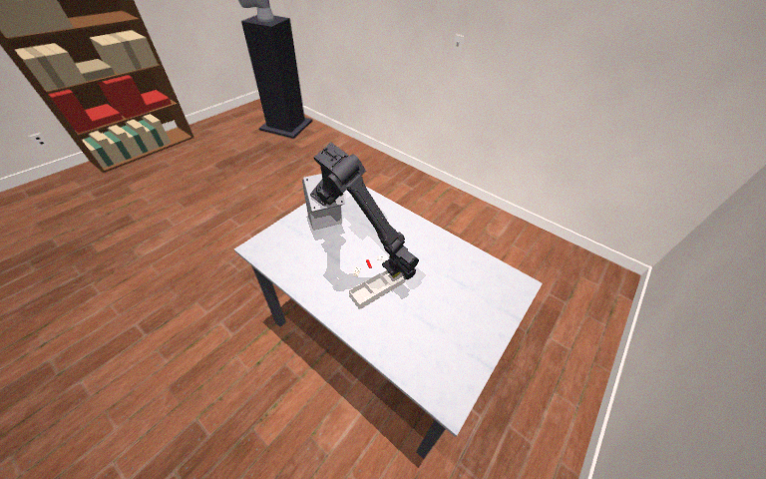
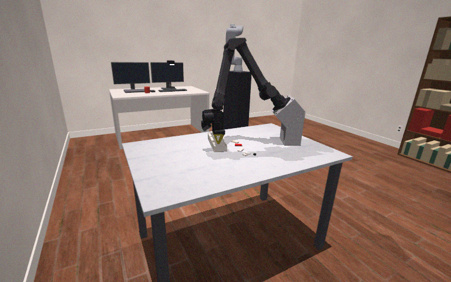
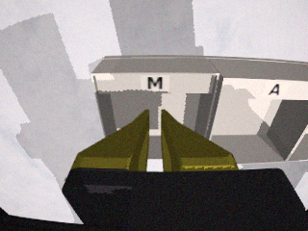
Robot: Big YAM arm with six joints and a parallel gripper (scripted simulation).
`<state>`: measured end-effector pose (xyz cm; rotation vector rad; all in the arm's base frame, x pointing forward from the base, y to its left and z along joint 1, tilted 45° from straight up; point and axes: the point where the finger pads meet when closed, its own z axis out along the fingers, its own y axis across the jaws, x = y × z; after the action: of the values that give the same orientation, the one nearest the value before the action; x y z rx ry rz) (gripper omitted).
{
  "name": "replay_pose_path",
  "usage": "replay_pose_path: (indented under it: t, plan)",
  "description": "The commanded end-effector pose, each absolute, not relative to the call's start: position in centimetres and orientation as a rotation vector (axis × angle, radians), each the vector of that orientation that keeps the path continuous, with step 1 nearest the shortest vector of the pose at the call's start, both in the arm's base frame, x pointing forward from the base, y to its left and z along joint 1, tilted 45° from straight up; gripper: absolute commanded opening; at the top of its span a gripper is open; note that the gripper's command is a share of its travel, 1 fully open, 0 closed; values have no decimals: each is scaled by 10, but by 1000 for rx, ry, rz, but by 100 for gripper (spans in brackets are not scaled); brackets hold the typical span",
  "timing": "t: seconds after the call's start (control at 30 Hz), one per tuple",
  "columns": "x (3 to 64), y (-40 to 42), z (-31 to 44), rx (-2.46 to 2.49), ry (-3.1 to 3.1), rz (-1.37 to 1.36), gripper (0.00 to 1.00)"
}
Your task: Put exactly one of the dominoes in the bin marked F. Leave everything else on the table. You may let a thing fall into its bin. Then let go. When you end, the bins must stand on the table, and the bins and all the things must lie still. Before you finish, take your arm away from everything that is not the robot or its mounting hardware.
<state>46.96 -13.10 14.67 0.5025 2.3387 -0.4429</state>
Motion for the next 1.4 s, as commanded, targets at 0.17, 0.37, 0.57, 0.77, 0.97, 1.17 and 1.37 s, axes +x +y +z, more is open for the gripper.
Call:
replay_pose_path:
  t: [0.17,0.37,0.57,0.77,0.97,1.17,1.37]
  plan:
    - [457,-115,167,497,2321,-428,9]
    - [447,-108,179,497,2321,-428,9]
    - [443,-109,179,507,2328,-432,9]
    - [446,-111,169,506,2337,-436,9]
    - [447,-111,169,506,2333,-435,9]
    - [447,-111,167,507,2334,-435,9]
    - [447,-112,166,507,2334,-436,9]
